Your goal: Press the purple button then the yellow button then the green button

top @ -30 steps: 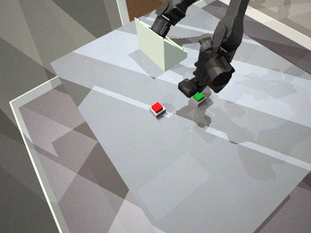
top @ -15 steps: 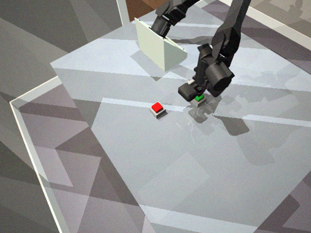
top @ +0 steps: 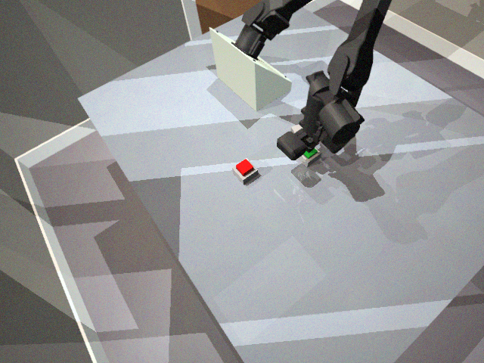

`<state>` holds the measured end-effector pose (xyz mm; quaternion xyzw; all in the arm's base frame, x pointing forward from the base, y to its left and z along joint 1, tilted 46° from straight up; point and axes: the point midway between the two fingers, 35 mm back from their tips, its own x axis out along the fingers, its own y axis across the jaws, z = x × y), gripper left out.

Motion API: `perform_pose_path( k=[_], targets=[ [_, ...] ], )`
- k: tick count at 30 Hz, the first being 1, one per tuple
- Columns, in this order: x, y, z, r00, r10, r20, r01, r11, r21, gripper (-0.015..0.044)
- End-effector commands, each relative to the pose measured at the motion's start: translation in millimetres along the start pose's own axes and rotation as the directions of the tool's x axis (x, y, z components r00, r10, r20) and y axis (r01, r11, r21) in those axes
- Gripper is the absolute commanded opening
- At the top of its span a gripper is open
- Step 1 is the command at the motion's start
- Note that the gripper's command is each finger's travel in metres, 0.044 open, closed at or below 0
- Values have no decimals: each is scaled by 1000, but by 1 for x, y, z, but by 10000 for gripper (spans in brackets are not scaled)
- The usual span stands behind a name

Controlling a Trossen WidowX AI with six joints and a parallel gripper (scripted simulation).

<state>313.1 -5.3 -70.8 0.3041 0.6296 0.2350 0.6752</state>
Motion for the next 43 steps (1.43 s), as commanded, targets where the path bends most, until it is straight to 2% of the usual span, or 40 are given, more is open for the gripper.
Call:
perform_pose_path(
  k=[1,6,10,14,19,28,29,37,43],
  targets=[
    [1,0,-1,1000,4,0,-4,1000,7,20],
    [1,0,-1,1000,4,0,-4,1000,7,20],
    [-31,0,0,1000,2,0,-2,1000,6,20],
    [-34,0,0,1000,2,0,-2,1000,7,20],
    [-42,25,3,1000,-6,12,7,999,-39,151],
    [-70,128,-8,1000,-11,12,11,999,-36,387],
    [-72,139,-12,1000,-10,11,10,999,-31,400],
    [-93,219,-54,1000,7,-1,-7,1000,4,400],
    [-97,231,-64,1000,12,-3,-12,1000,10,400]
  ],
)
